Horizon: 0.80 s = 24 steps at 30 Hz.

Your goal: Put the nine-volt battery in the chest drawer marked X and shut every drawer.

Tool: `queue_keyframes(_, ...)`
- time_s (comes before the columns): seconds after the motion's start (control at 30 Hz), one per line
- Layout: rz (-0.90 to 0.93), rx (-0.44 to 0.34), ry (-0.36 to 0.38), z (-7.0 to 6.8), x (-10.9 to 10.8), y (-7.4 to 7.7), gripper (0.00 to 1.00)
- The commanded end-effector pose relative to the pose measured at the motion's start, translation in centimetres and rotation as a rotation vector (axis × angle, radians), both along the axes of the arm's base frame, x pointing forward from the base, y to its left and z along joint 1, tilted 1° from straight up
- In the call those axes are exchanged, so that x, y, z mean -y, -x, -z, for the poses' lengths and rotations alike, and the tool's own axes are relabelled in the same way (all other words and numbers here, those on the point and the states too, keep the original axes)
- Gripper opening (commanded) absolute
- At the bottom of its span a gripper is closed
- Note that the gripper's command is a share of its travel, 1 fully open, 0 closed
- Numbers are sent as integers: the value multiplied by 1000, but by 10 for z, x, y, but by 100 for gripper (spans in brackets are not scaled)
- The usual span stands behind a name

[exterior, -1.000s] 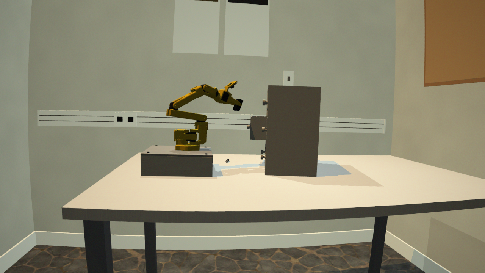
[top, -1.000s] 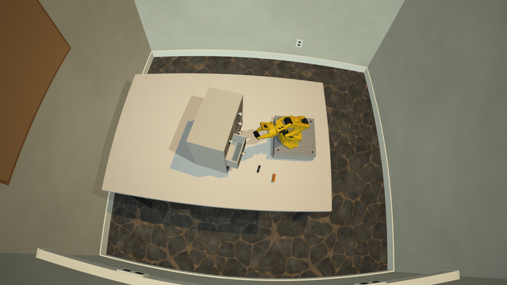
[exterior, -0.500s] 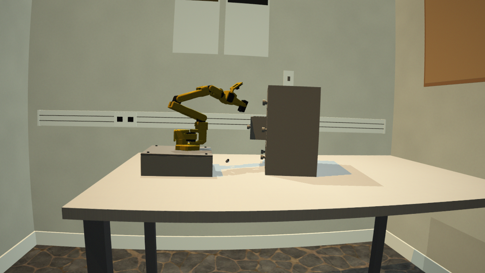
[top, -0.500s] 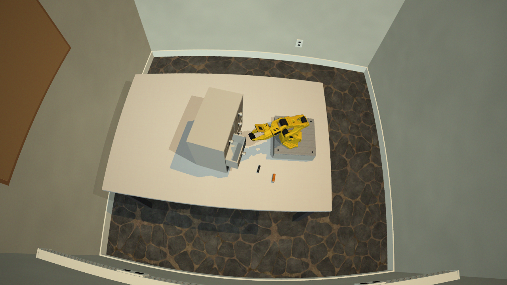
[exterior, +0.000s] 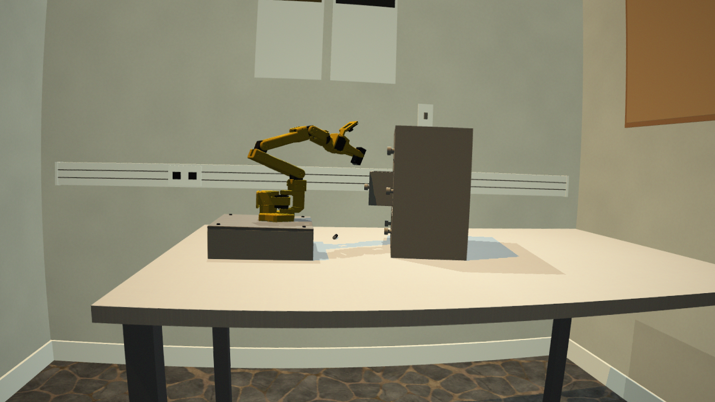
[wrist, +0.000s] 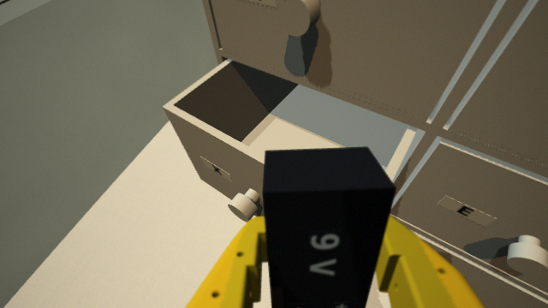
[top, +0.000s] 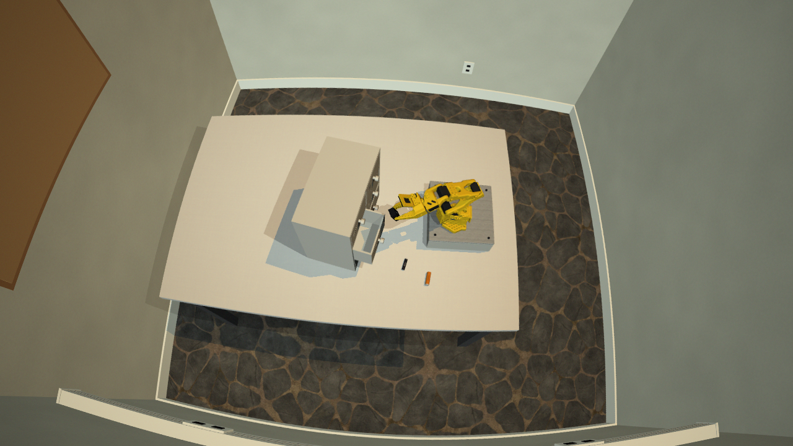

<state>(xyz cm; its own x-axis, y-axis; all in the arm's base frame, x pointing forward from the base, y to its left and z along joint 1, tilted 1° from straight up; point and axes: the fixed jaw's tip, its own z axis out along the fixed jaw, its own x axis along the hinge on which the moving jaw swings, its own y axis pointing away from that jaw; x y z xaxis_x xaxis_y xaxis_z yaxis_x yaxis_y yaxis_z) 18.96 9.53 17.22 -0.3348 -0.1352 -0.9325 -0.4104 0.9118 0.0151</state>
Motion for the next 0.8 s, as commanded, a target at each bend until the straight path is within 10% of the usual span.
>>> queue_keyframes(0.0,-1,30,-6,-7,0,-1,0)
queue_keyframes(0.77,0,30,-6,-14,-1,-3,0)
